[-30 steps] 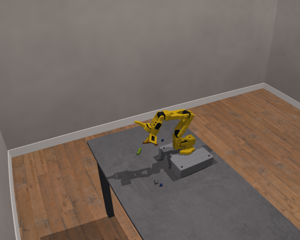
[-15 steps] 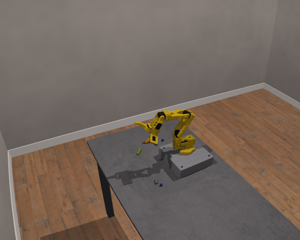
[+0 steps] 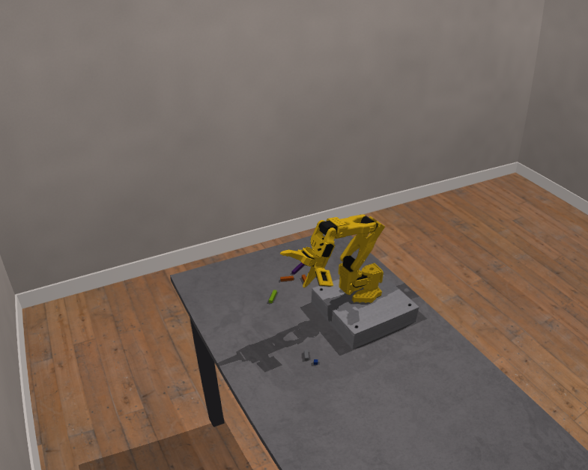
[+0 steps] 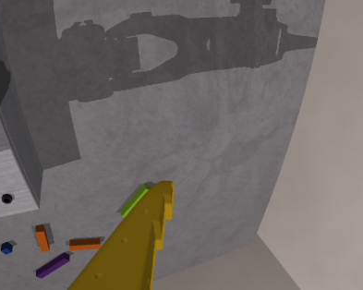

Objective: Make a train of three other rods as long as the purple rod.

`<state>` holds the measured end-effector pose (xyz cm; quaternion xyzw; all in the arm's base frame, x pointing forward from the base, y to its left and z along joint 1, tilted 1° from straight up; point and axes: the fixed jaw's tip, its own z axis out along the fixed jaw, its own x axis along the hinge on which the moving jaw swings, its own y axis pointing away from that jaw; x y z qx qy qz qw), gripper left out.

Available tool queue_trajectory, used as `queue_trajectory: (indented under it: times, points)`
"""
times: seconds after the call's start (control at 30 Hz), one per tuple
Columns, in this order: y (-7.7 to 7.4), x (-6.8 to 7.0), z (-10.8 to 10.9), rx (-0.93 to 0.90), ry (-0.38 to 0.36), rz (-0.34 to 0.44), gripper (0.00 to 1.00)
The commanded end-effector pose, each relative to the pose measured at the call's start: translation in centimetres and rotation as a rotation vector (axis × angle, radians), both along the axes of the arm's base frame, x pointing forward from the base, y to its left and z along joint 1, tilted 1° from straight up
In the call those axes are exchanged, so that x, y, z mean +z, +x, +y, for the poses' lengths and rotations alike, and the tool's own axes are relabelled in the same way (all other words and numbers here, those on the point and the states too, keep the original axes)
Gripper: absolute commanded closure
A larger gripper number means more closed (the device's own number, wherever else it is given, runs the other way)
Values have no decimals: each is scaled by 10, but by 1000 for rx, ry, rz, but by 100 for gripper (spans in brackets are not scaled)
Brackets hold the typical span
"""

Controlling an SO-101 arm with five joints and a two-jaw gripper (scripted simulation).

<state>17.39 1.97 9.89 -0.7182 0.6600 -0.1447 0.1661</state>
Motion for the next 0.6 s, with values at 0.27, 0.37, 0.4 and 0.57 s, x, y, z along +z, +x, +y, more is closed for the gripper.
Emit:
queue_trajectory:
  times: [0.27, 0.37, 0.4, 0.57]
  points:
    - [-60, 2, 46, 388, -31, 120, 0]
    - [-69, 2, 49, 446, -41, 137, 0]
    - [-71, 2, 49, 456, -43, 140, 0]
    - [-73, 2, 50, 467, -45, 143, 0]
